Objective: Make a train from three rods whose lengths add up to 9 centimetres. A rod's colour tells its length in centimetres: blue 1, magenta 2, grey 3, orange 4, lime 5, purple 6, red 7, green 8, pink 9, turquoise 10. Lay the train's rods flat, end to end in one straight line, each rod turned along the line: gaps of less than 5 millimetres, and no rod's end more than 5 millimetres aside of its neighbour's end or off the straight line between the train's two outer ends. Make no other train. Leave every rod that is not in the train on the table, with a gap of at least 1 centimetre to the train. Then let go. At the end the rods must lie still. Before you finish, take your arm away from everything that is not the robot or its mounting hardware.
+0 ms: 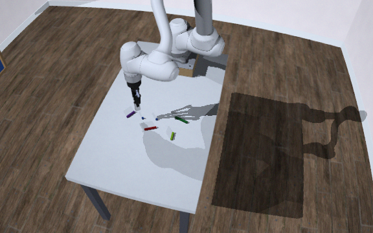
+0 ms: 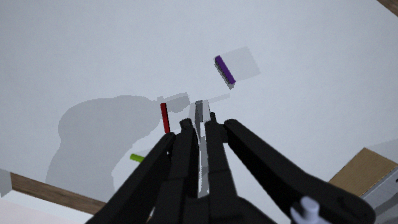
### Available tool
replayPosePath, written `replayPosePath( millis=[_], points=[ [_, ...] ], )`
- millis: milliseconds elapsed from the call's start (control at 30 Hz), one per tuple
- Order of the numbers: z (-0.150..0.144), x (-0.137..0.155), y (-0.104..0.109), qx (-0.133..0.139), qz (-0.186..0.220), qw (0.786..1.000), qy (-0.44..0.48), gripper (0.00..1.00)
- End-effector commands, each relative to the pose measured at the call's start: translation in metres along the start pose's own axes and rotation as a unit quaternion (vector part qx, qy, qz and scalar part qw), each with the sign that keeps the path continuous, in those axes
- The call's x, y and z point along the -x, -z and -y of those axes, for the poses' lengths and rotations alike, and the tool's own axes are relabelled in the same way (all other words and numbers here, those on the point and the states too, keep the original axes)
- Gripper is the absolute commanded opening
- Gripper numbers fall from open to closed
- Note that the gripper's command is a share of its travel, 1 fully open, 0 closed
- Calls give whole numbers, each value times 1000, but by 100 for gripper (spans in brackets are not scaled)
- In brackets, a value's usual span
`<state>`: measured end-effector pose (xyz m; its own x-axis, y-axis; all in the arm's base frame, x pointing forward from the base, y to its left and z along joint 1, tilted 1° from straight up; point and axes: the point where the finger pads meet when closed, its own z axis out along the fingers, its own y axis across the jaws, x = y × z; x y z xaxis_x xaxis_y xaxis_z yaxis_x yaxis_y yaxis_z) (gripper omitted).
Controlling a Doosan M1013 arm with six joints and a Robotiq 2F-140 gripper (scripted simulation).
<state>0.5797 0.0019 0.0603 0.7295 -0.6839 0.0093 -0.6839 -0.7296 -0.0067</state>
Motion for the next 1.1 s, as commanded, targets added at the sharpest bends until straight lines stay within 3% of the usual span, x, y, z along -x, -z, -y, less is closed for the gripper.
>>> replayPosePath(
  millis=[0, 433, 767, 1067],
  points=[
    [0, 0, -5, 0, 0, 1000, 0, 3],
    [0, 0, -58, 0, 0, 1000, 0, 3],
    [0, -1, -80, 0, 0, 1000, 0, 3],
    [0, -1, -83, 0, 0, 1000, 0, 3]
  ],
)
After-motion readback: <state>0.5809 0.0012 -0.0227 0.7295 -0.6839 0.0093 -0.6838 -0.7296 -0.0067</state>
